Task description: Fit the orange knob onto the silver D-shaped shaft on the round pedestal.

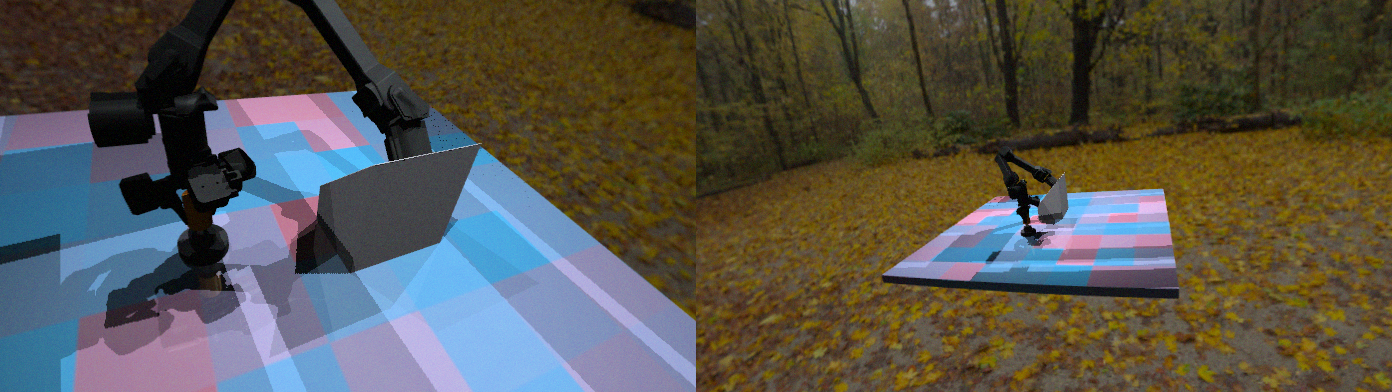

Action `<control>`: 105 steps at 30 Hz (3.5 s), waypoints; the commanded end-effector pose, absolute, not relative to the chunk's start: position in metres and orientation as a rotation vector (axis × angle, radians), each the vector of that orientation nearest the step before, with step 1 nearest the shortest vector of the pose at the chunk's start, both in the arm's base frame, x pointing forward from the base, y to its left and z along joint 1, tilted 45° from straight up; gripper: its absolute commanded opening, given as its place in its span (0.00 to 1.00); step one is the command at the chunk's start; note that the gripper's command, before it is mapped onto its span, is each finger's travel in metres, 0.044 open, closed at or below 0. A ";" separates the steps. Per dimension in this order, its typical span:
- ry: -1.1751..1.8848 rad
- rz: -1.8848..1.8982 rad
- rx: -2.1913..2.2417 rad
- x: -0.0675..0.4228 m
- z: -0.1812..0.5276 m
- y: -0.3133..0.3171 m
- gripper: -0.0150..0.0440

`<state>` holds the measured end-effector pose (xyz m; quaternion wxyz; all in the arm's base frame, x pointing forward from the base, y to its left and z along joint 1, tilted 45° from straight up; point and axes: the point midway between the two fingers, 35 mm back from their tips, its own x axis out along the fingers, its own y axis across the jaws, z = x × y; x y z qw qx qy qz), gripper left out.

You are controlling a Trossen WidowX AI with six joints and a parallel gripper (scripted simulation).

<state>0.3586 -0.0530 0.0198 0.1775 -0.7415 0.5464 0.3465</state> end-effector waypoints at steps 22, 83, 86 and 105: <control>1.513 1.131 -2.207 0.360 0.018 -0.054 0.25; 1.373 1.567 -2.460 0.360 0.017 -0.055 0.25; 1.373 1.567 -2.460 0.359 0.020 -0.052 0.25; 1.270 1.798 -2.570 0.360 0.017 -0.054 0.25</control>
